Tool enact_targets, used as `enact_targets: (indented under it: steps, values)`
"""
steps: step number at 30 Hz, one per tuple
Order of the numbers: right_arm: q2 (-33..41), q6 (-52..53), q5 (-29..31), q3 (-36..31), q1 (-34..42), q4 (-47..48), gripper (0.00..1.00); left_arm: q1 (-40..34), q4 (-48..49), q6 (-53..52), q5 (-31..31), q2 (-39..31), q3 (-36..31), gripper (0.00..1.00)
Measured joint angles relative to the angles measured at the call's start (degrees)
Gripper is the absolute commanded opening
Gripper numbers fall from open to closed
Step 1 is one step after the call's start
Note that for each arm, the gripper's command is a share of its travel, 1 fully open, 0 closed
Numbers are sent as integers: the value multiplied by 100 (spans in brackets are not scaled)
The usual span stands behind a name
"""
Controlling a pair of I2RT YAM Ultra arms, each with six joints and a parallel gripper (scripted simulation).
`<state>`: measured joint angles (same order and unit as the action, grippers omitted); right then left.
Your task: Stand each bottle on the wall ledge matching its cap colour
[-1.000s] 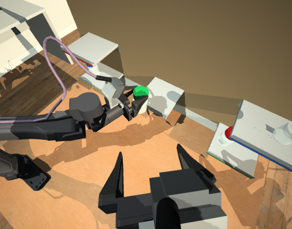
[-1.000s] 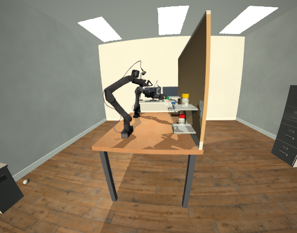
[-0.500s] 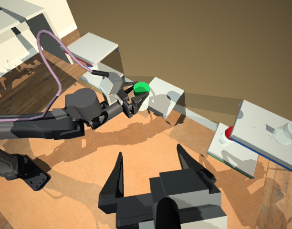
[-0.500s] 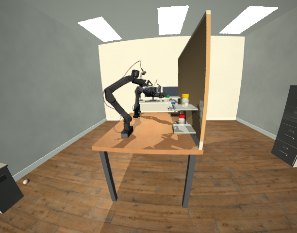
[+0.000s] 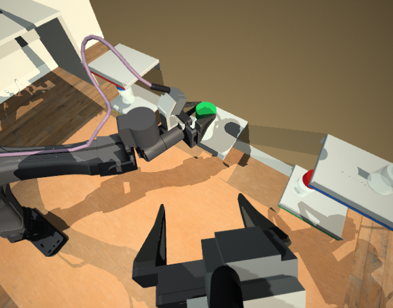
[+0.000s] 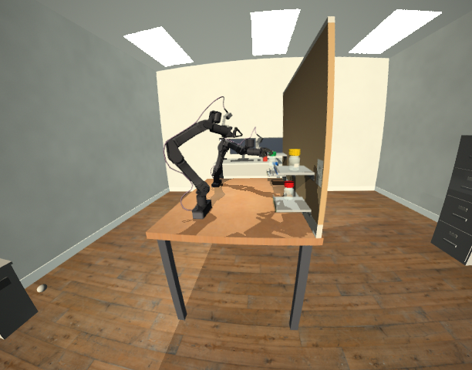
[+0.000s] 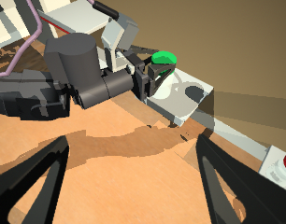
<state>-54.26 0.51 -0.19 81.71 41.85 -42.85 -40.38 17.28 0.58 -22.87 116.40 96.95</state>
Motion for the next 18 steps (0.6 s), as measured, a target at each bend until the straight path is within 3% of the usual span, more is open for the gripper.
enact_targets:
  steps: [8, 18]
  values:
    - [0, 0, 0, 0, 0, 0, 100, 107, -70, 0, 85, 505, 697, 50]
    - [0, 0, 0, 0, 0, 0, 100, 118, -87, 0, 98, 544, 826, 50]
